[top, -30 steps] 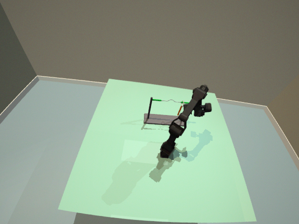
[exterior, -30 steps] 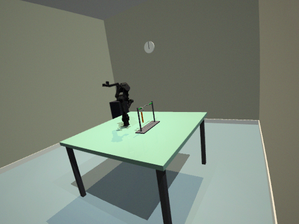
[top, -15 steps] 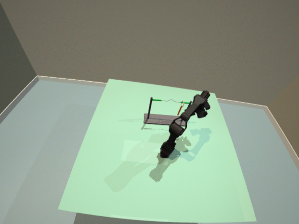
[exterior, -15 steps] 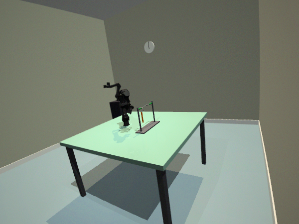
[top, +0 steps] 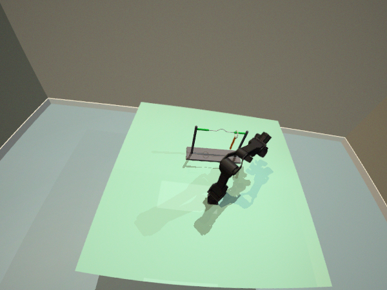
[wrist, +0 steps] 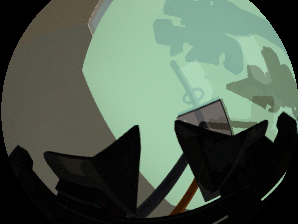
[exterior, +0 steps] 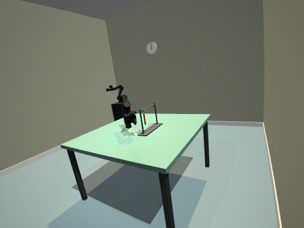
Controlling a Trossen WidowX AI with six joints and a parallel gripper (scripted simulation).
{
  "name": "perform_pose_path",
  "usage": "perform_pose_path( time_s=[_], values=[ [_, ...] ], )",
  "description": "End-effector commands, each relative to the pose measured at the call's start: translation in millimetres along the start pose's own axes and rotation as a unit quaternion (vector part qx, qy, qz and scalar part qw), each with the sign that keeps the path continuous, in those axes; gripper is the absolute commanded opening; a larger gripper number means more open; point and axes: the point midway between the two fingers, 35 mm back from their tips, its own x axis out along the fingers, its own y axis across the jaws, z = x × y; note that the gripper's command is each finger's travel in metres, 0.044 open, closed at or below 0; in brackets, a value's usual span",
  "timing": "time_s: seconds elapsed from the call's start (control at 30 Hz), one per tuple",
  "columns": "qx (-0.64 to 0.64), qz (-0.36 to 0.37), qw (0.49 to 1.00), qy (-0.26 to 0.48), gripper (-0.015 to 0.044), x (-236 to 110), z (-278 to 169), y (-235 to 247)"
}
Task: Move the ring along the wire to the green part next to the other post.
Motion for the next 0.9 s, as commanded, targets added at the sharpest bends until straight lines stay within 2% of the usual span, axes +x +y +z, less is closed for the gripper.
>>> perform_pose_path(
  time_s=[0.0, 0.2, 0.43, 0.63, 0.87],
  values=[
    [-0.111, 0.044, 0.992, 0.029, 0.0160, 17, 0, -11],
    [-0.258, 0.109, 0.959, 0.048, 0.0160, 31, -3, -29],
    [-0.416, 0.182, 0.890, 0.048, 0.0160, 37, -8, -60],
    [-0.538, 0.238, 0.808, 0.031, 0.0160, 32, -17, -93],
    [-0.665, 0.297, 0.685, -0.006, 0.0160, 14, -35, -132]
  ],
)
